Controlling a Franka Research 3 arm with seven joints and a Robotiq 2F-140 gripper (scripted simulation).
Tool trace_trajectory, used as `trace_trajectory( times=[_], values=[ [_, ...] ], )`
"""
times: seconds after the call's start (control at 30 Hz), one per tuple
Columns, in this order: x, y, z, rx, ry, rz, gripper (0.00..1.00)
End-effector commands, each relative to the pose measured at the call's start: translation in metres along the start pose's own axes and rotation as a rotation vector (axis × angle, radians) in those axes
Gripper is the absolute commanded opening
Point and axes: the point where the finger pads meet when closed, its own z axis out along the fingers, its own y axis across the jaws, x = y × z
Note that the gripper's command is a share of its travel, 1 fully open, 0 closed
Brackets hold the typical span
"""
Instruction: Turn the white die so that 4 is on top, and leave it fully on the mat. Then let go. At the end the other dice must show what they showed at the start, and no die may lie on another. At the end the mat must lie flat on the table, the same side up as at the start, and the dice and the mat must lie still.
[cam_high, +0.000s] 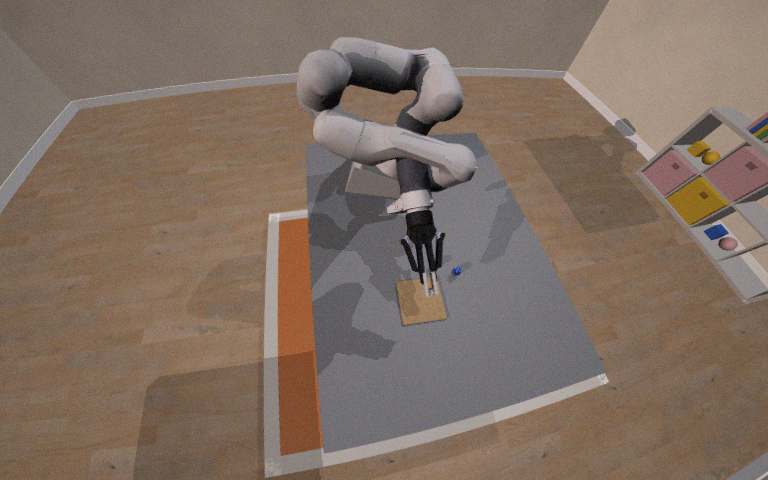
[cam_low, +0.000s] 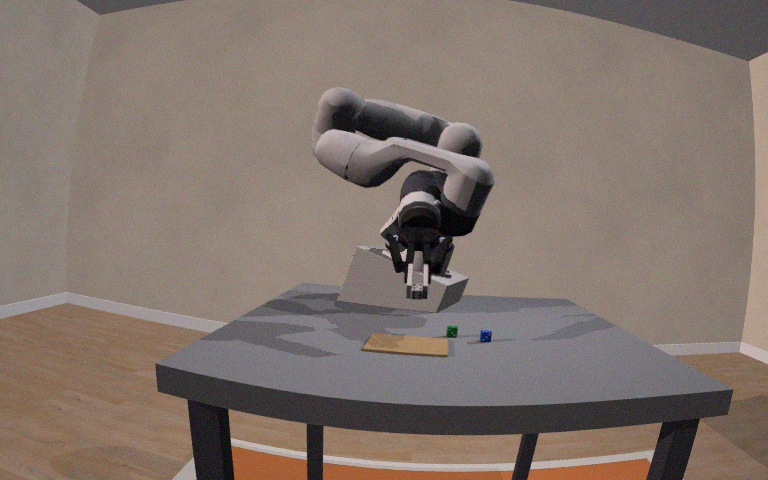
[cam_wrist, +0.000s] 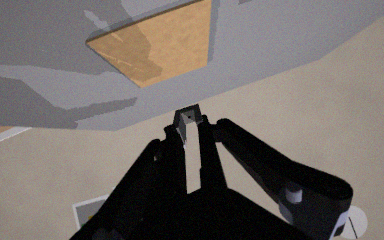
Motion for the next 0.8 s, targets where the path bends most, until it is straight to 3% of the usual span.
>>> trace_trajectory(
  times=[0.0,0.37,0.77],
  values=[
    [-0.004,-0.006,-0.004,0.025,-0.021,-0.027,0.09],
    [0.002,-0.006,0.000,0.024,-0.021,-0.027,0.09],
    [0.037,-0.008,0.019,0.024,-0.021,-0.027,0.09]
  ],
)
